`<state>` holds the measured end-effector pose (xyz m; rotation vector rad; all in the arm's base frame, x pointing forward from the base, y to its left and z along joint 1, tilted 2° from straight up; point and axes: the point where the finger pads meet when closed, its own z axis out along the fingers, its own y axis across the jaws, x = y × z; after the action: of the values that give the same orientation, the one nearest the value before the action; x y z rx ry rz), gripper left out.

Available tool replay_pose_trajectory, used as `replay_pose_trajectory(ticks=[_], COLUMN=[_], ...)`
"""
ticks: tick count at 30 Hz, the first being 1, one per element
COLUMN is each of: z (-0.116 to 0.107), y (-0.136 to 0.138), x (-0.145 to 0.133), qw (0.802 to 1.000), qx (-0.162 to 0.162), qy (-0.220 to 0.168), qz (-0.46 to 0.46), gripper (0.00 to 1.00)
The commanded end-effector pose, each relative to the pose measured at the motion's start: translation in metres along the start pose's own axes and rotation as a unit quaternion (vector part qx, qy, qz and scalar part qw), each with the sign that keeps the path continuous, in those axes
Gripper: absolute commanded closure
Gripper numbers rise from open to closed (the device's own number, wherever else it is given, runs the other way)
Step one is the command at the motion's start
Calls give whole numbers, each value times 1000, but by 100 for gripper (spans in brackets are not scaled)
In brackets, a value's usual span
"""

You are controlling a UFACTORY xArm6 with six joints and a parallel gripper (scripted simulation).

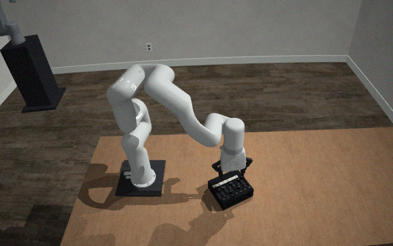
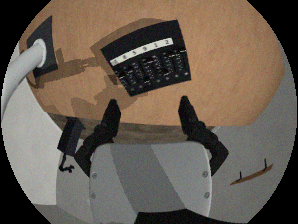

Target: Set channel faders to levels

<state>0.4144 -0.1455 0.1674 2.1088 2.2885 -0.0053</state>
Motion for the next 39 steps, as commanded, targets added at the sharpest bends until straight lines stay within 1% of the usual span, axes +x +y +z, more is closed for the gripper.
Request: replay_pose_trajectory(ticks=[1,2,4,8,9,39], z=[37,37,46,48,48,48], y=[3,3,2,2,2,2], x=[-32,-32,-40,-41,-41,-41], qw=[993,993,989,988,988,988], qx=[-5,-5,-5,-5,-5,-5], qy=[4,4,4,4,4,4], qz=[-118,-118,-146,-152,-152,-152], gripper=[0,0,0,0,100,100])
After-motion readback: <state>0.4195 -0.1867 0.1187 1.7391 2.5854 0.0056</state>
